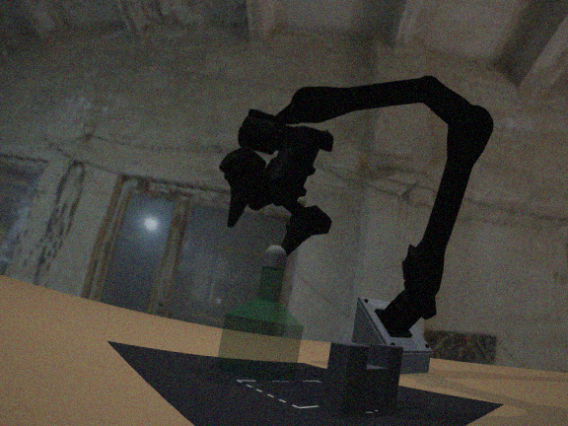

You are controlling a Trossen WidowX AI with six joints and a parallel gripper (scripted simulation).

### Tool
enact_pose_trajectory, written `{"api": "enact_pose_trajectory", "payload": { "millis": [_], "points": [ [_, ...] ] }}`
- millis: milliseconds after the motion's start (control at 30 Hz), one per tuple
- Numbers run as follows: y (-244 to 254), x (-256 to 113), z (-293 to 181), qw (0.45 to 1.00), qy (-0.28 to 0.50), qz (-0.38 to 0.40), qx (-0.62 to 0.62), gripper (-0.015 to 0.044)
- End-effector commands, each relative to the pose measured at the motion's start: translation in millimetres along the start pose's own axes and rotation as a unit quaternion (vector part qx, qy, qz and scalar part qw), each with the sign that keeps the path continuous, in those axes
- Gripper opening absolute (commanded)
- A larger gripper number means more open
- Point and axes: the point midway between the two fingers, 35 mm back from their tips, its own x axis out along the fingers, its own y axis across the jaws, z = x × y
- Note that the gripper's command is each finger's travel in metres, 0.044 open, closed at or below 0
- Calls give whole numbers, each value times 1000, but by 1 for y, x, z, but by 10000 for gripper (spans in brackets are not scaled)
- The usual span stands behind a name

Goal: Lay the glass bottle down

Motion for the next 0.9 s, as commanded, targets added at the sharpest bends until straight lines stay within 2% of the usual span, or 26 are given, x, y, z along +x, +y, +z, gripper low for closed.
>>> {"api": "enact_pose_trajectory", "payload": {
  "millis": [0, 67, 867],
  "points": [
    [3, 20, -3, 994, 9, -110, -8, 440],
    [2, 24, -4, 991, 9, -134, -10, 440],
    [3, 23, -29, 991, 9, -134, -10, 440]
  ]
}}
